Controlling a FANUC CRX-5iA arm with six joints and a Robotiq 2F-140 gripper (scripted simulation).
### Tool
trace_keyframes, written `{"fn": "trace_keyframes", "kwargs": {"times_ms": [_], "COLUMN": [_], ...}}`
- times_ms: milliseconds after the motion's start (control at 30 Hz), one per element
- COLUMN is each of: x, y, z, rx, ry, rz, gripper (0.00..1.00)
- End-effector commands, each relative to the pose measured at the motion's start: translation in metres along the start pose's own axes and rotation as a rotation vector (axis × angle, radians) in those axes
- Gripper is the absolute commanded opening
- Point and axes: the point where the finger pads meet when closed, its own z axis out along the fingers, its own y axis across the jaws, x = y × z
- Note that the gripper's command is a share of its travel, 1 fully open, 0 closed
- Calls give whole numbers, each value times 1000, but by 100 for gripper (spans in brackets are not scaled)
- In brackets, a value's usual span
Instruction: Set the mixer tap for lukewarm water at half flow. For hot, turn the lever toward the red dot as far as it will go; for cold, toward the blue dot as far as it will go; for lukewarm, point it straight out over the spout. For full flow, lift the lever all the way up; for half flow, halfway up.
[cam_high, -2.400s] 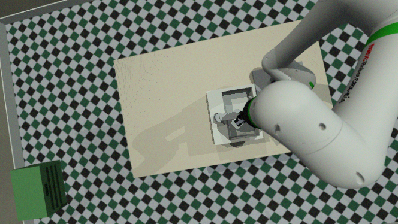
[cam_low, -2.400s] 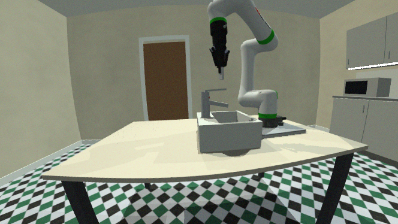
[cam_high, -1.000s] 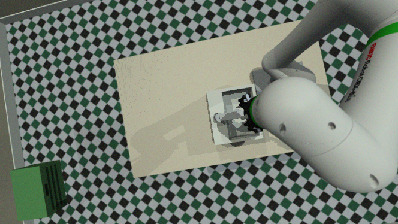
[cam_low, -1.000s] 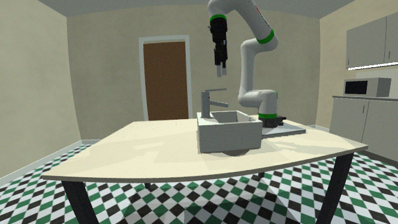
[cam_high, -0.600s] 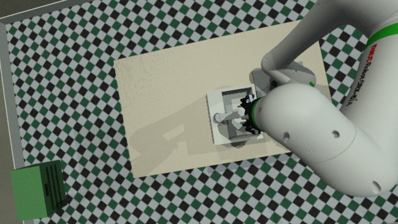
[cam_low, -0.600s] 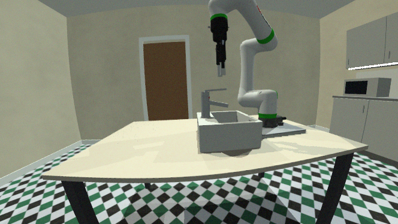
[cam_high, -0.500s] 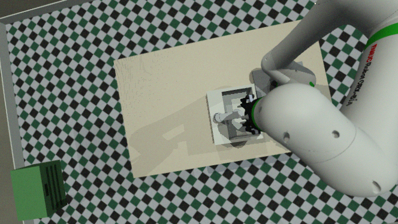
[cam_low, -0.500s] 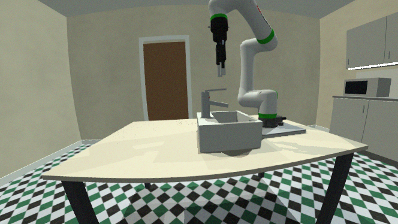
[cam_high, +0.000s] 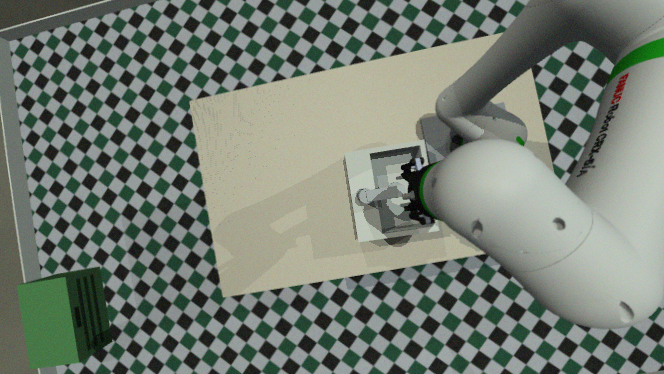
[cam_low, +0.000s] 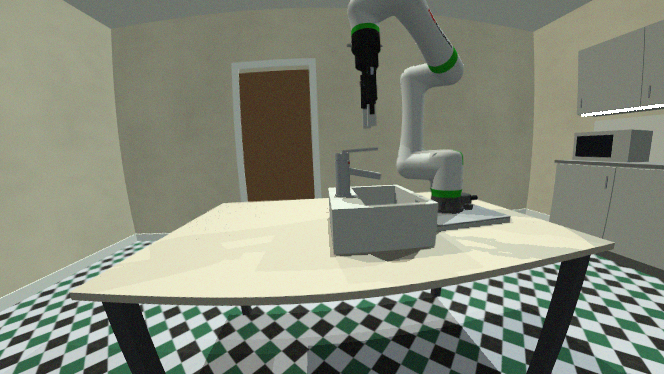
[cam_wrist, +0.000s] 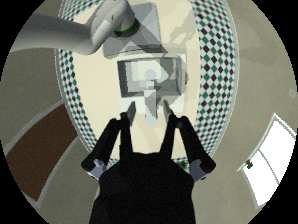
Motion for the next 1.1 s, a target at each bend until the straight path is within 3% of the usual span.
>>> {"fn": "trace_keyframes", "kwargs": {"times_ms": [0, 1067], "x": [0, 0], "y": [0, 1], "z": [1, 40], "rx": [0, 0], "ry": [0, 0], "rz": [0, 0], "gripper": [43, 43]}}
